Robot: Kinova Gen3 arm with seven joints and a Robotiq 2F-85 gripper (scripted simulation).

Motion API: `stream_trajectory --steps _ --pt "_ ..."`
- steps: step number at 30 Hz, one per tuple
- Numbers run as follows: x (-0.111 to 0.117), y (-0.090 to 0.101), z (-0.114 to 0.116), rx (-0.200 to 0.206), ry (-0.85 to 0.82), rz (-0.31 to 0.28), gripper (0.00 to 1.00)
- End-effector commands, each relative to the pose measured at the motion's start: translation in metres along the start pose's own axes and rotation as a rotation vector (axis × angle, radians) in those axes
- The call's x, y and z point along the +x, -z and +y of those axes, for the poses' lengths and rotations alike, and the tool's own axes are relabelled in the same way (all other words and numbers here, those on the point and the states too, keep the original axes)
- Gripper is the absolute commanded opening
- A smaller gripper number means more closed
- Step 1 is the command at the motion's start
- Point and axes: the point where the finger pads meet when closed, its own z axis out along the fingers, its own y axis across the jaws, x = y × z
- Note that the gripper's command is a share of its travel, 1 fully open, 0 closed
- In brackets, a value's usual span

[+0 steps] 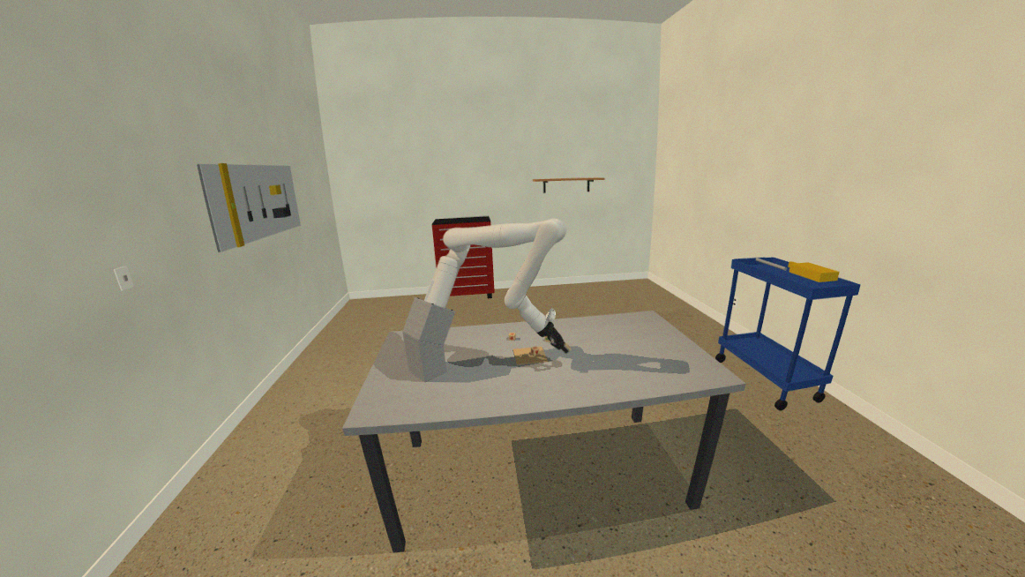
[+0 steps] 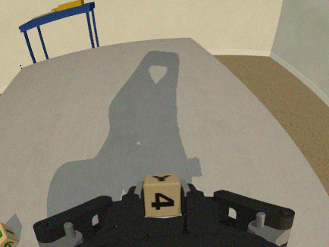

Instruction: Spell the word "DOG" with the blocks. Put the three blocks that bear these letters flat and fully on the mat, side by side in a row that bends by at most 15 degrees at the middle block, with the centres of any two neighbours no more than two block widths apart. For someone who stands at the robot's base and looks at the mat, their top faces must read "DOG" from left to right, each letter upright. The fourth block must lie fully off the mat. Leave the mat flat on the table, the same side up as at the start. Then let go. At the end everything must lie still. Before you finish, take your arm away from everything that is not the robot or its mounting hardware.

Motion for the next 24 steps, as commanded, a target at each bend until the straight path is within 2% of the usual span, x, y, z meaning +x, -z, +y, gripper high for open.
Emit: stream_trajectory --steps 1,10,12,18,24 --pt "-0.0107 -0.002 -0.0021 0.007 0.007 0.04 0.26" --pt "-0.011 -0.0015 -0.0017 0.005 0.006 0.168 0.26" --pt "-0.011 -0.0015 -0.0017 0.005 0.006 0.168 0.26" --pt "-0.0113 -0.0015 -0.0017 0.005 0.006 0.231 0.26" --pt "-0.0132 -0.001 -0.0018 0.004 0.005 0.262 0.26"
